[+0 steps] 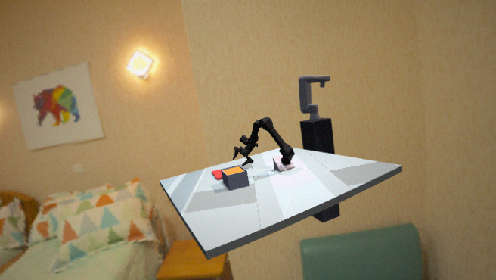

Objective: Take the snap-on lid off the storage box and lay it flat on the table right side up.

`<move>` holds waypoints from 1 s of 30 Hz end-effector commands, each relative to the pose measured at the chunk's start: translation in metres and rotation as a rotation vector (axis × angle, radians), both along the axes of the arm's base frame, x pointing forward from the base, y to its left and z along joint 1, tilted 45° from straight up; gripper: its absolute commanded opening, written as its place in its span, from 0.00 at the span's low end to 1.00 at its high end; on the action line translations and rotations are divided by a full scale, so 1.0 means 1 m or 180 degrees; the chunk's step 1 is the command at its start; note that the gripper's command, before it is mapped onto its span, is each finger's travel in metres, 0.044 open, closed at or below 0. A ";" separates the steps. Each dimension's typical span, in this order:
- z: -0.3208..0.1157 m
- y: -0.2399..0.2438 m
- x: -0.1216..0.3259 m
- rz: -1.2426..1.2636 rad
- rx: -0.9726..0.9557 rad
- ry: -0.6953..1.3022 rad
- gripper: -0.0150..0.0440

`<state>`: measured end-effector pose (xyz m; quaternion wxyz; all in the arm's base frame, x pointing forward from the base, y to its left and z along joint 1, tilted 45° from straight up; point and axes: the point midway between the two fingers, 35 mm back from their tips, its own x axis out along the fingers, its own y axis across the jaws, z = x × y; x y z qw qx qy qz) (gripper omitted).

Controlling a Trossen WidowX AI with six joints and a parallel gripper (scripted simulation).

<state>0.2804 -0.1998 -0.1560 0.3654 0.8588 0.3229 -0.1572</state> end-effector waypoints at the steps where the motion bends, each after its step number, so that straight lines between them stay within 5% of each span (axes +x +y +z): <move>1: 0.001 0.002 -0.010 0.0000 0.0016 0.0000 1.00; 30: 0.022 -0.019 -0.040 -0.0001 0.0010 0.0011 1.00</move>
